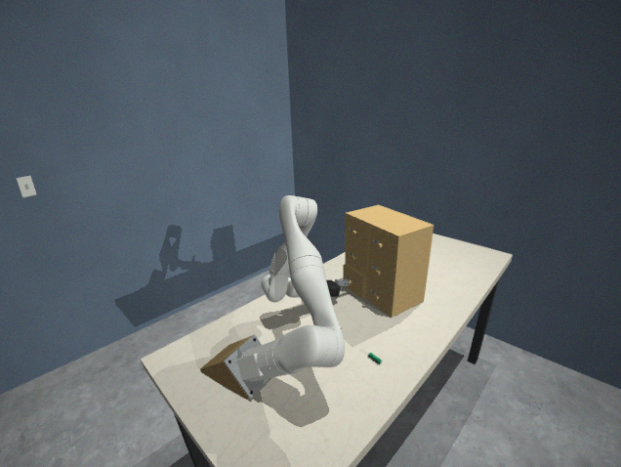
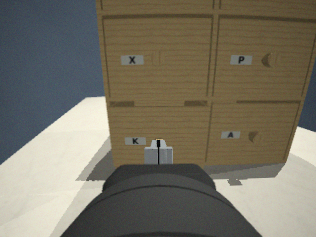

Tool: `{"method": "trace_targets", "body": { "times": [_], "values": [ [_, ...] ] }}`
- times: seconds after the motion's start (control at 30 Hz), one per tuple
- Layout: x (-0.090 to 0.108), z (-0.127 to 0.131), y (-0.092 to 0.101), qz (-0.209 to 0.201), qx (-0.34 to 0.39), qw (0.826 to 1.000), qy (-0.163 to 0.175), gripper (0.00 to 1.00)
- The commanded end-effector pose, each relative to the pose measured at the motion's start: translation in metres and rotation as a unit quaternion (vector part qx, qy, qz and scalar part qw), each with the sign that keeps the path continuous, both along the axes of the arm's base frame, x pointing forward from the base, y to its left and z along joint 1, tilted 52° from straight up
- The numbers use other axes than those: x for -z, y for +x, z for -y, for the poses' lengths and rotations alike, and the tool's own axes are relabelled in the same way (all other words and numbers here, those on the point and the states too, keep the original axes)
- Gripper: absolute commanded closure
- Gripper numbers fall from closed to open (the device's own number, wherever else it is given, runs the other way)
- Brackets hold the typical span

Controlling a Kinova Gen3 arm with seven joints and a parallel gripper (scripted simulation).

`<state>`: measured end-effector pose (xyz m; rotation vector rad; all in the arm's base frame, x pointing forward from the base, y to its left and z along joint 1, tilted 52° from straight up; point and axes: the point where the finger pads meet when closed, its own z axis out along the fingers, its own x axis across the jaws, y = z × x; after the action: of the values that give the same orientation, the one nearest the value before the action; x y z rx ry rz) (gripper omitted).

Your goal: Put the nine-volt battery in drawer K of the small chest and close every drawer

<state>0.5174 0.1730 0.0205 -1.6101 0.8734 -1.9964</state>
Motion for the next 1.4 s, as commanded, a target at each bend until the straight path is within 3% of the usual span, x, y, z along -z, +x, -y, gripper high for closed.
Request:
{"method": "trace_targets", "body": {
  "times": [0.0,1.37],
  "values": [
    [-0.003,0.000,0.003,0.002,0.001,1.000,0.002,1.00],
    [-0.007,-0.001,0.015,0.002,0.001,1.000,0.002,1.00]
  ]
}}
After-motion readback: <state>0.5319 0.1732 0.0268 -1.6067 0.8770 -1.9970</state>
